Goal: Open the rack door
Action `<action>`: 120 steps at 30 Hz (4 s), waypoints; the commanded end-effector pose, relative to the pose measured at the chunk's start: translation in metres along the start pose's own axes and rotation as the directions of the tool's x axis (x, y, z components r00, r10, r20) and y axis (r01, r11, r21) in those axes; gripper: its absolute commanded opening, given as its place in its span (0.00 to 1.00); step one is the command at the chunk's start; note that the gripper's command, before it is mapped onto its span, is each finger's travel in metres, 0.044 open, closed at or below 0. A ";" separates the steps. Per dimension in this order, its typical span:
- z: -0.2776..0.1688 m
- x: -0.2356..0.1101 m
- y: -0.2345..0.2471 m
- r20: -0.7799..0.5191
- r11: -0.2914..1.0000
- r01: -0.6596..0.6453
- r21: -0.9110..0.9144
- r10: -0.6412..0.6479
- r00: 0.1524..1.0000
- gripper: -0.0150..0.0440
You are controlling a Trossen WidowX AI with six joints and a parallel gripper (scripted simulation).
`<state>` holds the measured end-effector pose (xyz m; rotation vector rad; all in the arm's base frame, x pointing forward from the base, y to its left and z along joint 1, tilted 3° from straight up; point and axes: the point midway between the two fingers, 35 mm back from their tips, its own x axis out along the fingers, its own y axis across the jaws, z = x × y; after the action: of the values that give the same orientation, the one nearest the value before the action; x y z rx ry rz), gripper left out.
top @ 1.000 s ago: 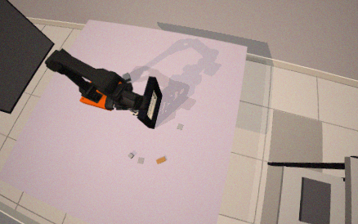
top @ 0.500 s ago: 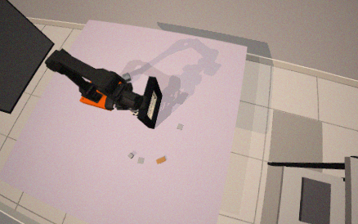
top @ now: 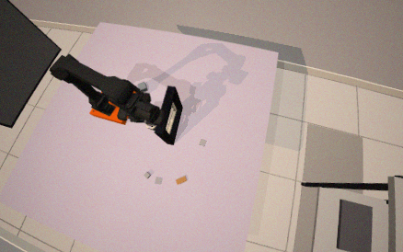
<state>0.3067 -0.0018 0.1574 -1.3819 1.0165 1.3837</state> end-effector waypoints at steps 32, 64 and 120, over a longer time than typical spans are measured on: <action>0.036 0.000 0.047 0.006 0.798 -0.008 0.602 0.006 1.000 0.30; 0.091 -0.001 0.076 0.011 0.457 -0.013 0.889 0.008 1.000 0.30; 0.187 -0.002 0.071 0.021 -0.204 -0.019 0.979 0.007 1.000 0.30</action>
<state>0.1899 0.1613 0.1629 -0.0062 1.5448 0.1091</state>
